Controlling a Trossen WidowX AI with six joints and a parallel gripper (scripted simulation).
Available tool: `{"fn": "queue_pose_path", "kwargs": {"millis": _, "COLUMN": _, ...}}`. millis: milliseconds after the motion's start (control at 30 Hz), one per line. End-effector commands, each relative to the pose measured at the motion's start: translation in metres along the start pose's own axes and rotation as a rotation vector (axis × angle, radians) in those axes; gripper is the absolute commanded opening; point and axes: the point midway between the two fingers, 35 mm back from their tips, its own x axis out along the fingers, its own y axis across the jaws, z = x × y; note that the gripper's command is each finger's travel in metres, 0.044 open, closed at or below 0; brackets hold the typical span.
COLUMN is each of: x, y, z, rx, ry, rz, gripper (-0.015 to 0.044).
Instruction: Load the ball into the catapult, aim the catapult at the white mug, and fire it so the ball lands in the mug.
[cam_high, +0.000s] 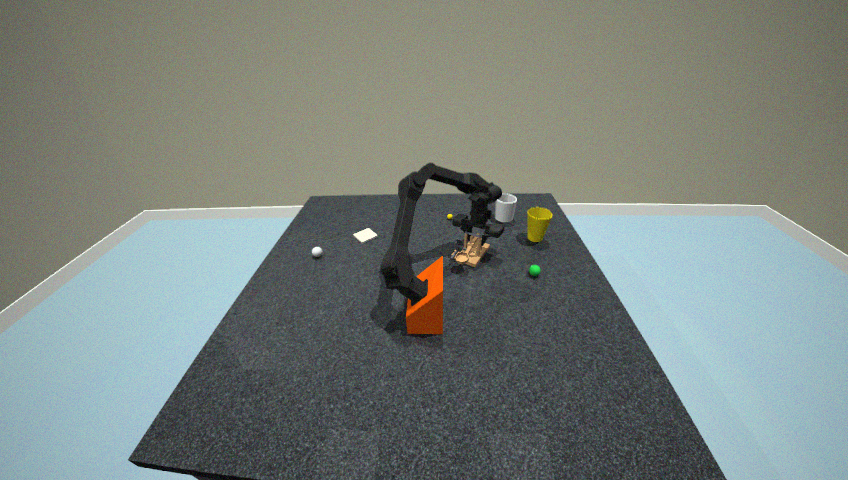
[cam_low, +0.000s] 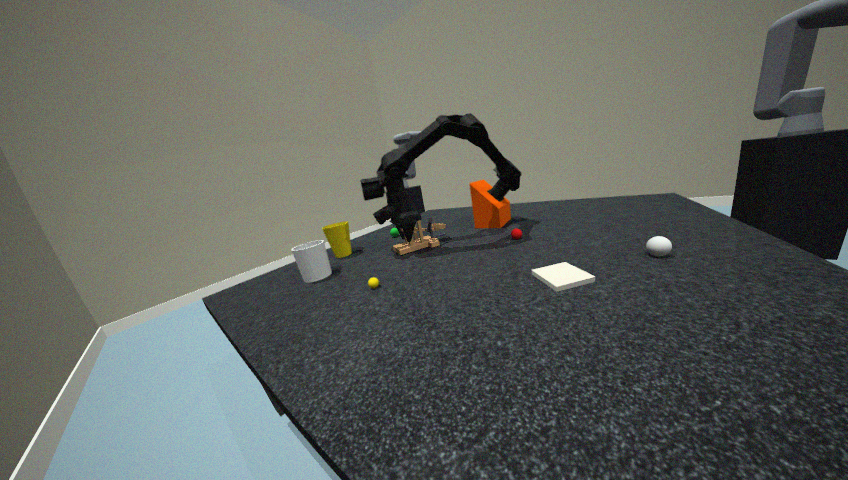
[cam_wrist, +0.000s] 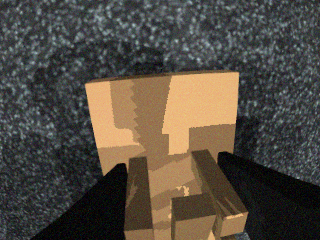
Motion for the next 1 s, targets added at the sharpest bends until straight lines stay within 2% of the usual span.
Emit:
{"fn": "queue_pose_path", "kwargs": {"millis": 0, "x": 0.0, "y": 0.0, "z": 0.0, "rx": -0.002, "ry": -0.001, "rz": 0.0, "gripper": 0.0157}}
{"fn": "queue_pose_path", "kwargs": {"millis": 267, "x": 0.0, "y": 0.0, "z": 0.0, "rx": -0.002, "ry": -0.001, "rz": 0.0, "gripper": 0.0368}}
{"fn": "queue_pose_path", "kwargs": {"millis": 367, "x": -0.024, "y": 0.0, "z": 0.003, "rx": -0.001, "ry": -0.002, "rz": -0.002, "gripper": 0.044}}
{"fn": "queue_pose_path", "kwargs": {"millis": 533, "x": -0.098, "y": -0.001, "z": -0.001, "rx": 0.0, "ry": -0.001, "rz": -0.005, "gripper": 0.044}}
{"fn": "queue_pose_path", "kwargs": {"millis": 633, "x": -0.1, "y": -0.001, "z": -0.001, "rx": 0.0, "ry": -0.001, "rz": -0.005, "gripper": 0.044}}
{"fn": "queue_pose_path", "kwargs": {"millis": 667, "x": -0.087, "y": -0.001, "z": 0.002, "rx": 0.003, "ry": -0.007, "rz": -0.001, "gripper": 0.044}}
{"fn": "queue_pose_path", "kwargs": {"millis": 967, "x": -0.097, "y": -0.002, "z": -0.002, "rx": 0.004, "ry": -0.014, "rz": 0.002, "gripper": 0.044}}
